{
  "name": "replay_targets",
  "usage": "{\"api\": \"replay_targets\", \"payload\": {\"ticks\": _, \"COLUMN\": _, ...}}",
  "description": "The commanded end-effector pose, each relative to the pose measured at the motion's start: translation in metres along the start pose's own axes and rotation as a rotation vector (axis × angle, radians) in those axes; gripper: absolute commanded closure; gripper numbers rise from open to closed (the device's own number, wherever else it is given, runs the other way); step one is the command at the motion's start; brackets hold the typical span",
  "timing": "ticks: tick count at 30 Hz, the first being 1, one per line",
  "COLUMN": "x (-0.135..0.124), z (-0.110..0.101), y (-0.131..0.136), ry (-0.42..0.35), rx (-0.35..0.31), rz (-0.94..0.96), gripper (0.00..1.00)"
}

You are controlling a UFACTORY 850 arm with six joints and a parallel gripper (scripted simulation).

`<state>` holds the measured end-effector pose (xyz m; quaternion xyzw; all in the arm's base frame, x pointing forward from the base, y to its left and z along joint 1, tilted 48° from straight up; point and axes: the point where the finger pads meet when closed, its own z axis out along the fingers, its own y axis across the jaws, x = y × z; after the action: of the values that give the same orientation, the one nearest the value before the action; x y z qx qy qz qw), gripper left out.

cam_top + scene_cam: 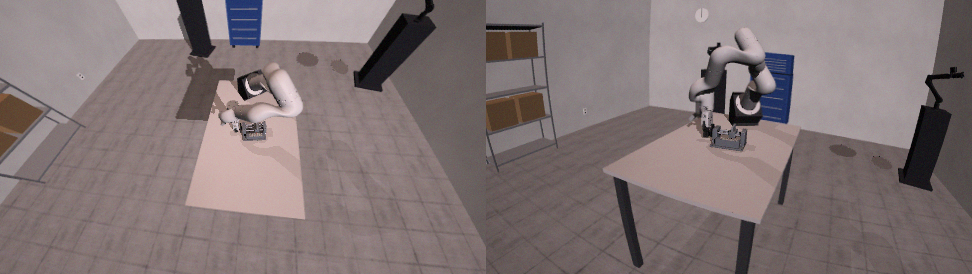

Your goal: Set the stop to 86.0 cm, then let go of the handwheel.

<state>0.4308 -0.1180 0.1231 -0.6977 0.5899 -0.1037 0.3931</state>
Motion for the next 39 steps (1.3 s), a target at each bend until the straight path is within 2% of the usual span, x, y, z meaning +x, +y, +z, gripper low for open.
{"api": "replay_targets", "payload": {"ticks": 1, "x": 0.000, "z": 0.000, "y": -0.001, "ry": 0.001, "rx": 0.001, "rz": 0.000, "gripper": 0.94}}
{"api": "replay_targets", "payload": {"ticks": 39, "x": 0.000, "z": 0.000, "y": -0.011, "ry": 0.001, "rx": 0.001, "rz": 0.000, "gripper": 0.94}}
